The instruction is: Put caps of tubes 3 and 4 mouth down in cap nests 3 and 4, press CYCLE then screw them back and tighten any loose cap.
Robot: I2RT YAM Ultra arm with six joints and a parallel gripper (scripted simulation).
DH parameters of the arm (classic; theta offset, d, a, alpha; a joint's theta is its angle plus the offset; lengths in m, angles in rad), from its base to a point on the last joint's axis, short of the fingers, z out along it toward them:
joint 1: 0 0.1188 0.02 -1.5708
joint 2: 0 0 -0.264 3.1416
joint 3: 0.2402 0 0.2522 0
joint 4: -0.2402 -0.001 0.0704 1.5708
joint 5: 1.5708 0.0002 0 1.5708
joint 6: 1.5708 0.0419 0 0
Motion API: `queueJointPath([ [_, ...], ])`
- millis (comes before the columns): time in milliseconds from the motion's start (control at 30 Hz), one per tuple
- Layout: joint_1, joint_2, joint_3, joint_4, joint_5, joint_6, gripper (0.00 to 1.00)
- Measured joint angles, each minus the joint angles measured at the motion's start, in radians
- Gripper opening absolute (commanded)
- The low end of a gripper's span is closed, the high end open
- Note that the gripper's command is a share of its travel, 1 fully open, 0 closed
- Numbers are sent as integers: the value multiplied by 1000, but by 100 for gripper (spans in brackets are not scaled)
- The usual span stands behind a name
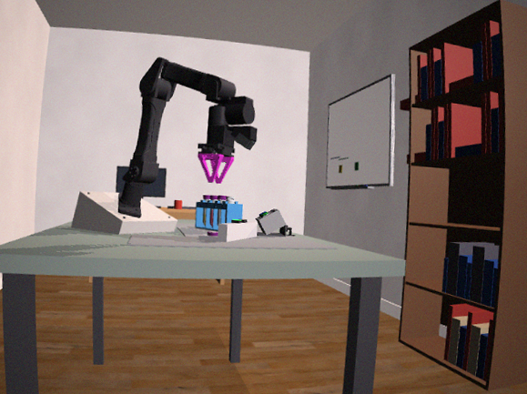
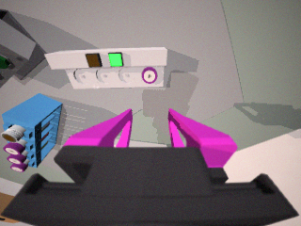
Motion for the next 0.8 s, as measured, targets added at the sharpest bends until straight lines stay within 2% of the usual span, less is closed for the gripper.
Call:
queueJointPath([
  [200,0,-1,0,4,-5,-11,47],
  [400,0,11,-56,50,-6,-14,47],
  [800,0,83,-219,251,-6,-14,47],
])
